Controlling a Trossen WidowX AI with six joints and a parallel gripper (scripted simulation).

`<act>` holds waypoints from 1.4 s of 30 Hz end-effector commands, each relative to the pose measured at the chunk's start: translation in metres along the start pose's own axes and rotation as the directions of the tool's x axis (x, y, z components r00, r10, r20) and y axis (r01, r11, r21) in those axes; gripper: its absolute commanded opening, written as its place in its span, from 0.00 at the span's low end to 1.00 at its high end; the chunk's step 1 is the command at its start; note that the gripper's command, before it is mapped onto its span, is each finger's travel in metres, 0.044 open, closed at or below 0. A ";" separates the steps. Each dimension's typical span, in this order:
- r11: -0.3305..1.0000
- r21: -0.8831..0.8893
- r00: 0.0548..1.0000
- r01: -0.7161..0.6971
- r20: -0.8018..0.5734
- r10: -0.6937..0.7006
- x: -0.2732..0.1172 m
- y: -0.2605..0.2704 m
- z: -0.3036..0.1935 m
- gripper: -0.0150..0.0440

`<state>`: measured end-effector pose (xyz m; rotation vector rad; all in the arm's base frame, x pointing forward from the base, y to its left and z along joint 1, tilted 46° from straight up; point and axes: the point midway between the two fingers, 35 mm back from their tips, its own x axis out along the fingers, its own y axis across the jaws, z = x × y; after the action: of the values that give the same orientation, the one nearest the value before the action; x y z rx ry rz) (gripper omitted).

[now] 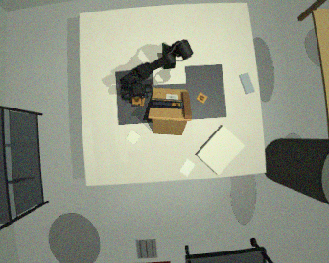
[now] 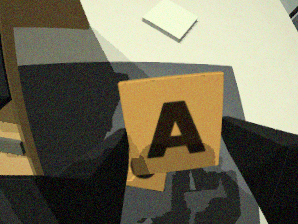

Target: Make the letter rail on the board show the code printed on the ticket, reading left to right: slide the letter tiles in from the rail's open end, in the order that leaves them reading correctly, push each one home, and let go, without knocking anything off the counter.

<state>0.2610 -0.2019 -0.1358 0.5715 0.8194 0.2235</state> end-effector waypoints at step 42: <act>0.970 0.242 0.987 -0.031 0.162 -0.009 -0.018 -0.010 0.035 0.25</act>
<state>0.2748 -0.2330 -0.1124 0.8103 0.6930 0.0813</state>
